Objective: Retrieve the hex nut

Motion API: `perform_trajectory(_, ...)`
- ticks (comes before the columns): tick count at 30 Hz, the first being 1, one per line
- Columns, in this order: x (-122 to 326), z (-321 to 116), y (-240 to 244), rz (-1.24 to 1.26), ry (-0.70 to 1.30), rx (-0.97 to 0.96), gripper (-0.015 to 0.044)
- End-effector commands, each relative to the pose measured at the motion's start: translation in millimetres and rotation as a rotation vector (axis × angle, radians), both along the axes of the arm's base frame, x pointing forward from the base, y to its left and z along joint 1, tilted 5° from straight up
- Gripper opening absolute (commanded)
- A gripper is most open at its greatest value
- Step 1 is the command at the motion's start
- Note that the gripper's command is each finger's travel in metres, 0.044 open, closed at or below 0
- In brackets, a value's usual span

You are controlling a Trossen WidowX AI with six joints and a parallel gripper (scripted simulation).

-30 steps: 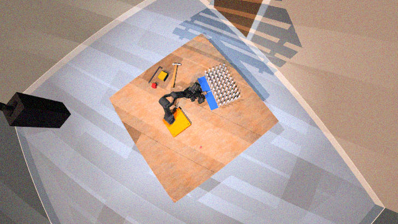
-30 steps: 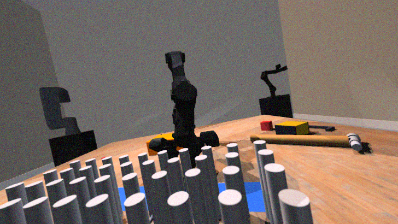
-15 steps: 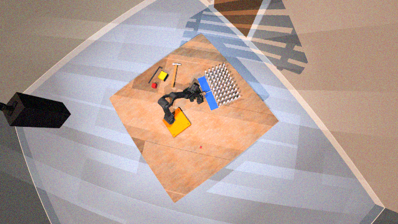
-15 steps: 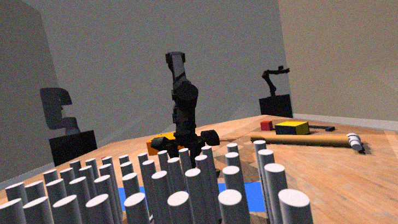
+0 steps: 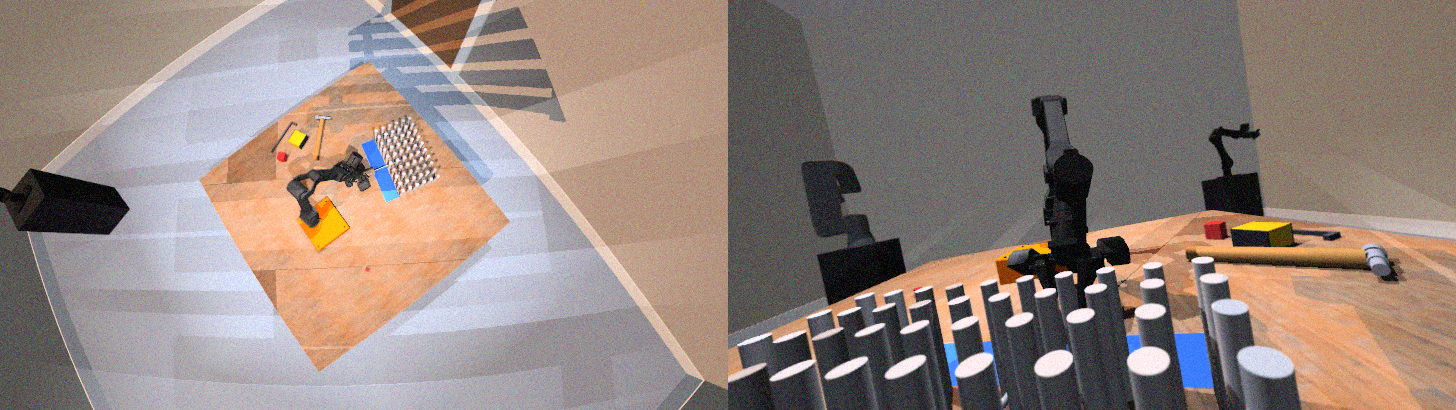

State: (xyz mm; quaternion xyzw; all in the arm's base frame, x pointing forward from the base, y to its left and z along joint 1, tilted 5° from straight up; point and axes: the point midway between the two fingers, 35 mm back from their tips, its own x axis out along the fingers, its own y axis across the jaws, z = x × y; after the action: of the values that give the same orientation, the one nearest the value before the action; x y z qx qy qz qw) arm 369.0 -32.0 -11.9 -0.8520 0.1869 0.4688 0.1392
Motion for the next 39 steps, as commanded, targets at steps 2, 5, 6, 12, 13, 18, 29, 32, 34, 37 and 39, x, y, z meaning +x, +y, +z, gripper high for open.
perform_trajectory(2, -3.6, 0.1, 1.0, -0.005, -0.001, -0.005, 0.0)
perform_trajectory(5, -5.4, 0.2, 1.9, -0.005, -0.001, -0.004, 0.0)
perform_trajectory(6, -6.0, 0.2, 2.2, -0.005, -0.001, -0.004, 0.0)
perform_trajectory(12, -9.6, 0.3, 4.1, -0.005, -0.001, -0.004, 0.0)
perform_trajectory(13, -10.2, 0.3, 4.4, -0.005, -0.001, -0.004, 0.0)
perform_trajectory(18, -13.2, 0.4, 6.0, -0.005, -0.001, -0.004, 0.0)
perform_trajectory(29, -19.9, 0.6, 9.4, -0.005, 0.0, -0.004, 0.0)
perform_trajectory(32, -21.7, 0.6, 10.3, -0.005, 0.0, -0.004, 0.0)
perform_trajectory(34, -23.0, 0.7, 10.9, -0.005, 0.0, -0.004, 0.0)
perform_trajectory(37, -24.9, 0.7, 11.9, -0.005, 0.0, -0.004, 0.0)
perform_trajectory(39, -26.2, 0.8, 12.6, -0.005, 0.0, -0.004, 0.0)
